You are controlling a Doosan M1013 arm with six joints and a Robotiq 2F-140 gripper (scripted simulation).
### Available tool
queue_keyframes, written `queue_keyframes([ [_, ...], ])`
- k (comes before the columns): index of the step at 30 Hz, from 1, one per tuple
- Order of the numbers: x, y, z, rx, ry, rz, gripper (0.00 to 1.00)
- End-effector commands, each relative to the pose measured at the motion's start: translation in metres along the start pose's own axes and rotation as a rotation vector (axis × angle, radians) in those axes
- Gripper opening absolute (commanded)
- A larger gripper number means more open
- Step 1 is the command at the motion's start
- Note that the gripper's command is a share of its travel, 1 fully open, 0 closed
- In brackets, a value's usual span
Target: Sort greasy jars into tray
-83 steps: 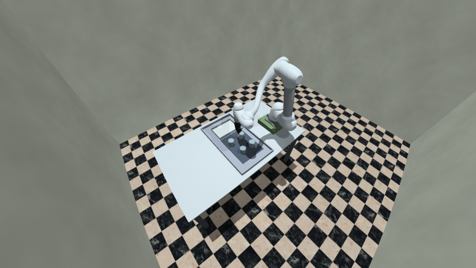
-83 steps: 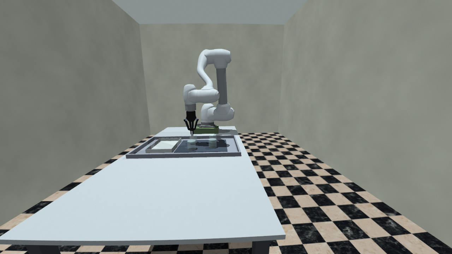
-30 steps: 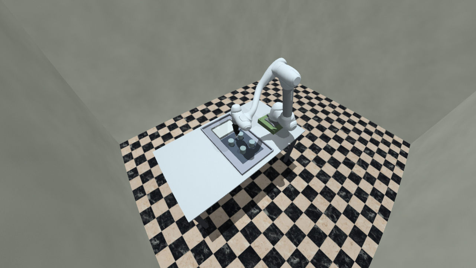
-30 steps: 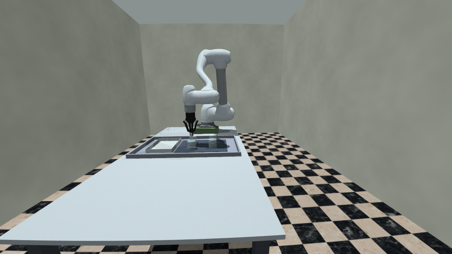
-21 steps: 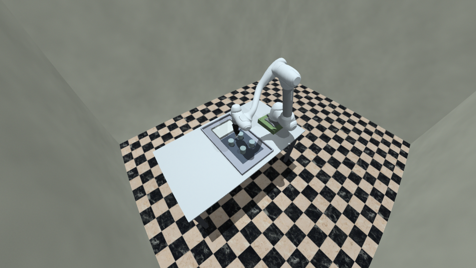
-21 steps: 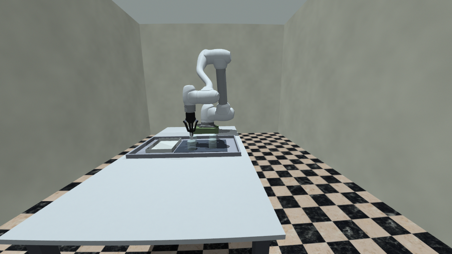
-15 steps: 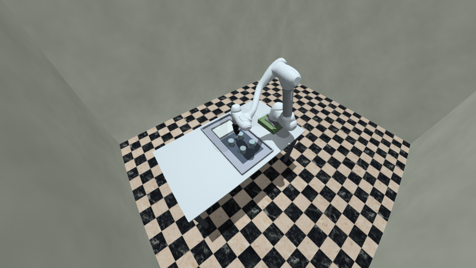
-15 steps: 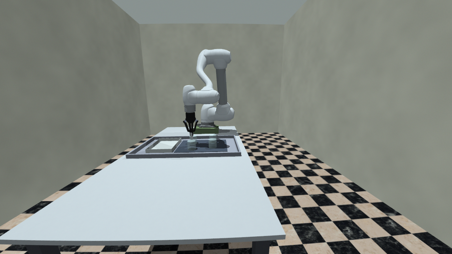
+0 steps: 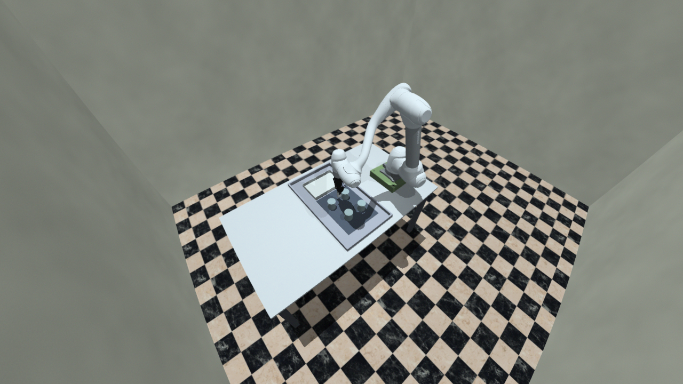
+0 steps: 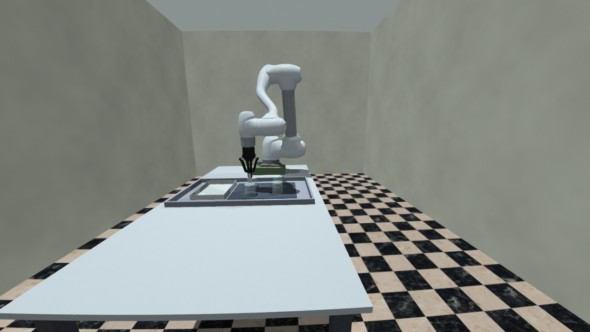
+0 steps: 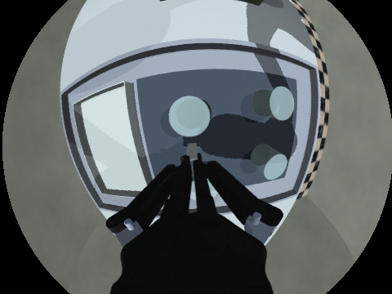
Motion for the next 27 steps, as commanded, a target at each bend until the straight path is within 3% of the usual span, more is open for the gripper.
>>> queue_keyframes([
  [1,0.000,0.000,0.000,0.000,0.000,0.000,0.00],
  [5,0.000,0.000,0.000,0.000,0.000,0.000,0.00],
  [14,0.069,0.000,0.000,0.000,0.000,0.000,0.00],
  [17,0.076,0.000,0.000,0.000,0.000,0.000,0.00],
  [27,0.077,0.080,-0.005,0.000,0.000,0.000,0.00],
])
Point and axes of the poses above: the point where the finger pads meet when closed, its own x axis back along the fingers, its own y axis across the jaws, z = x × y, the point moved 7 cm from there along x, back along the fingers, and after that the axes turned 10 degrees about x, right-handed, at the moved point
